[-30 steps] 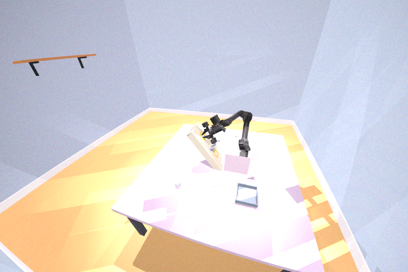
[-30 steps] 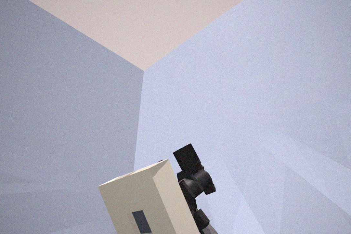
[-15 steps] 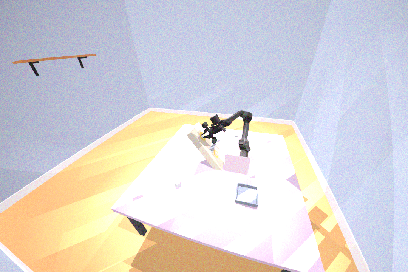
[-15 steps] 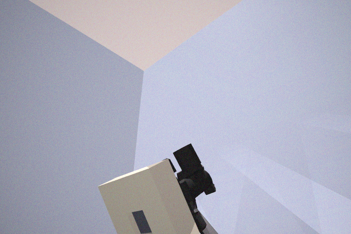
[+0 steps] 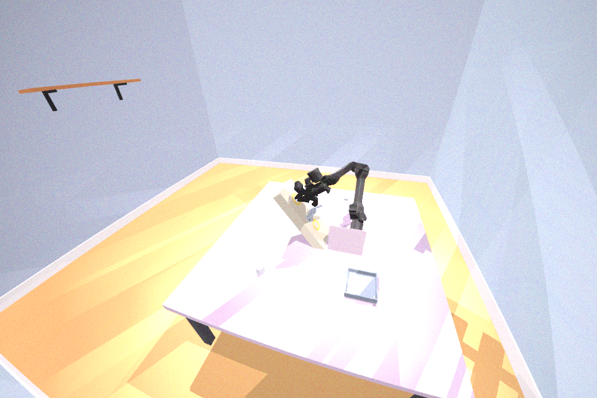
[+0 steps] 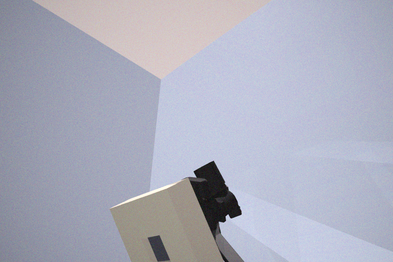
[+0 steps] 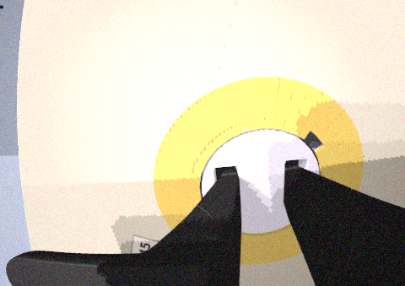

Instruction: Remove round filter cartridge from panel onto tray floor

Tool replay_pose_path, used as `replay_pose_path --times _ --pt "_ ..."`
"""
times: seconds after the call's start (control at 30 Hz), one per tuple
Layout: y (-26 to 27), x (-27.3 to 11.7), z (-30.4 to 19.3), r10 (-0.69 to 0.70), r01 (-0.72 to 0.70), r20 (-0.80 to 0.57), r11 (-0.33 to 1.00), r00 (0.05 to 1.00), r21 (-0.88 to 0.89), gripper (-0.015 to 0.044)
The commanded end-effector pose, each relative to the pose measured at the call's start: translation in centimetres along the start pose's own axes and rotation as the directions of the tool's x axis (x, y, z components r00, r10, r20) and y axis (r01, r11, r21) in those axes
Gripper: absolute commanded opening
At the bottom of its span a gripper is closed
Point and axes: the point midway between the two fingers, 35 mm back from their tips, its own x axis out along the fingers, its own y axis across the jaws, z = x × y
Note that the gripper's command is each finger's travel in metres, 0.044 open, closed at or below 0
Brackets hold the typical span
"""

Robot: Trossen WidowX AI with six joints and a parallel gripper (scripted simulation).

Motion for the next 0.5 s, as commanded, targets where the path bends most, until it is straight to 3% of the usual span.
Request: replay_pose_path --times 0.0,0.47 --pt "0.03 0.42 0.1 0.0 -0.001 -0.006 0.99 1.0 -0.142 0.0" --pt "0.03 0.47 0.11 0.0 -0.004 -0.006 0.807 1.0 -0.59 0.0"
